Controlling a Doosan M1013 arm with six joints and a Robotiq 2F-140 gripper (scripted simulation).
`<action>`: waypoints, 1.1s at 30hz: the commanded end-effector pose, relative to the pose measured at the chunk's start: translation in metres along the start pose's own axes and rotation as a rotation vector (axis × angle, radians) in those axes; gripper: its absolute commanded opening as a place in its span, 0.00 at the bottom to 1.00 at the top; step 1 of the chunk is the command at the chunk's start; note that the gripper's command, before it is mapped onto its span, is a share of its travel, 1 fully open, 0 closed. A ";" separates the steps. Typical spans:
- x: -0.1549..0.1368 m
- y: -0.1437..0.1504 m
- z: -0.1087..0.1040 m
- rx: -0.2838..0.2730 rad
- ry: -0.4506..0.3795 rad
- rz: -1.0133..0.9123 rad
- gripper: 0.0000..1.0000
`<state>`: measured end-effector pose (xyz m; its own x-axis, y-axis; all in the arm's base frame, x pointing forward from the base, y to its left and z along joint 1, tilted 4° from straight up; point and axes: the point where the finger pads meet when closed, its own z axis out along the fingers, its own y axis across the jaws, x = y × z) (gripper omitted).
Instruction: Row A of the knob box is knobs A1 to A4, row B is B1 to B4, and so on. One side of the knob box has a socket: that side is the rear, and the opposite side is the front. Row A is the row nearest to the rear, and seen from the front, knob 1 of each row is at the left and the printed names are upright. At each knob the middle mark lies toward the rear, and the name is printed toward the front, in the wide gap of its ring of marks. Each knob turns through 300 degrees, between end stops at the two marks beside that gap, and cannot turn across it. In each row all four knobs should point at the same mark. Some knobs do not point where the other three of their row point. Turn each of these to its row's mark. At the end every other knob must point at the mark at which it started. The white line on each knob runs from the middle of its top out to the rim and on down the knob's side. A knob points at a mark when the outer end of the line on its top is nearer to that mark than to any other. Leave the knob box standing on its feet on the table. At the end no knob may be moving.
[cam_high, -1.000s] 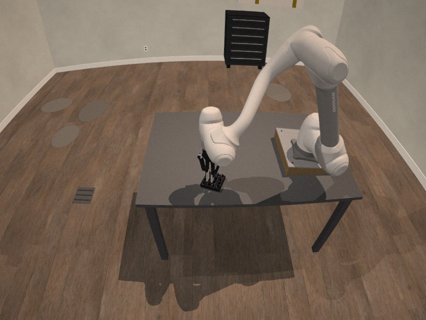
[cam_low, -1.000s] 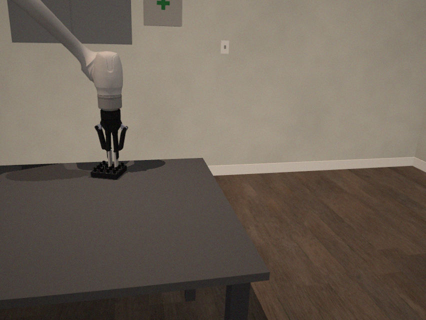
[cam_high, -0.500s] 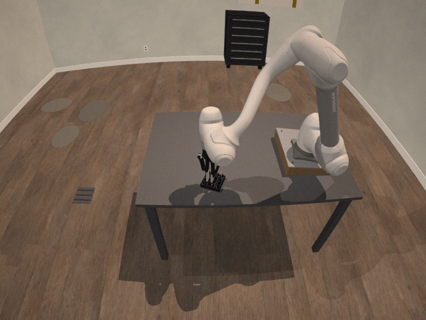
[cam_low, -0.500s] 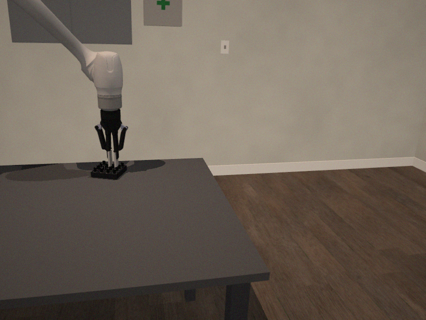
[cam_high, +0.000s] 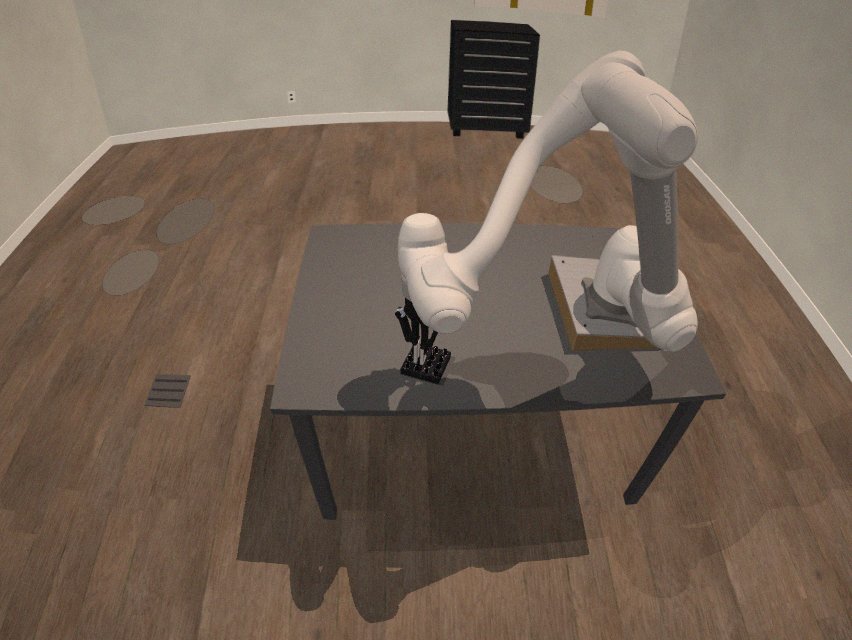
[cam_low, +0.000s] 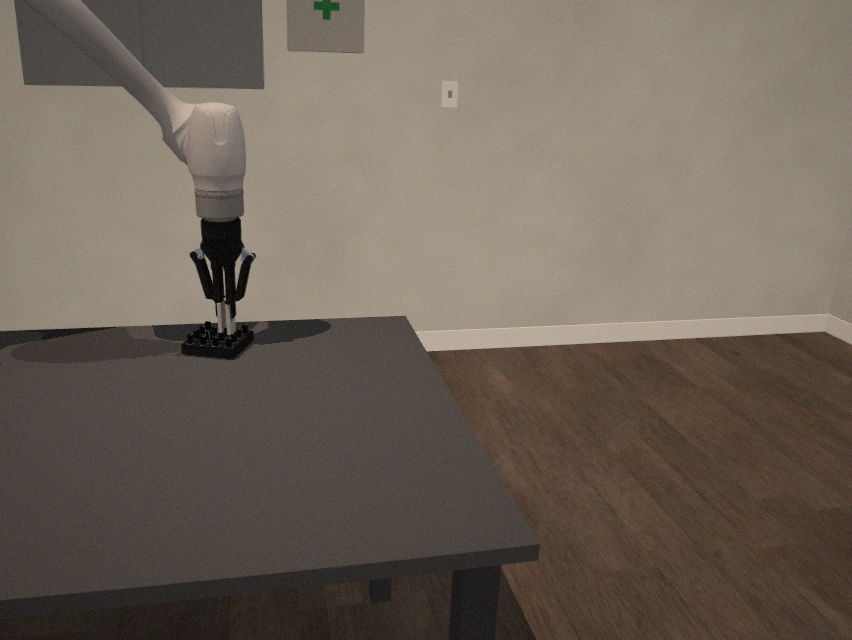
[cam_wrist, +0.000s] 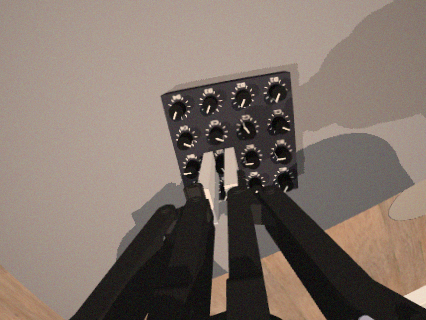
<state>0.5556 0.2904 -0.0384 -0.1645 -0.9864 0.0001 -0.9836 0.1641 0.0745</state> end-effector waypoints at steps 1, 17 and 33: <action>0.000 0.000 0.000 0.000 0.000 0.000 0.05; 0.000 0.000 0.000 0.000 0.000 0.000 0.05; 0.000 0.000 0.000 0.000 0.000 0.030 0.05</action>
<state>0.5556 0.2903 -0.0384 -0.1858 -0.9826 0.0016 -0.9798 0.1854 0.0746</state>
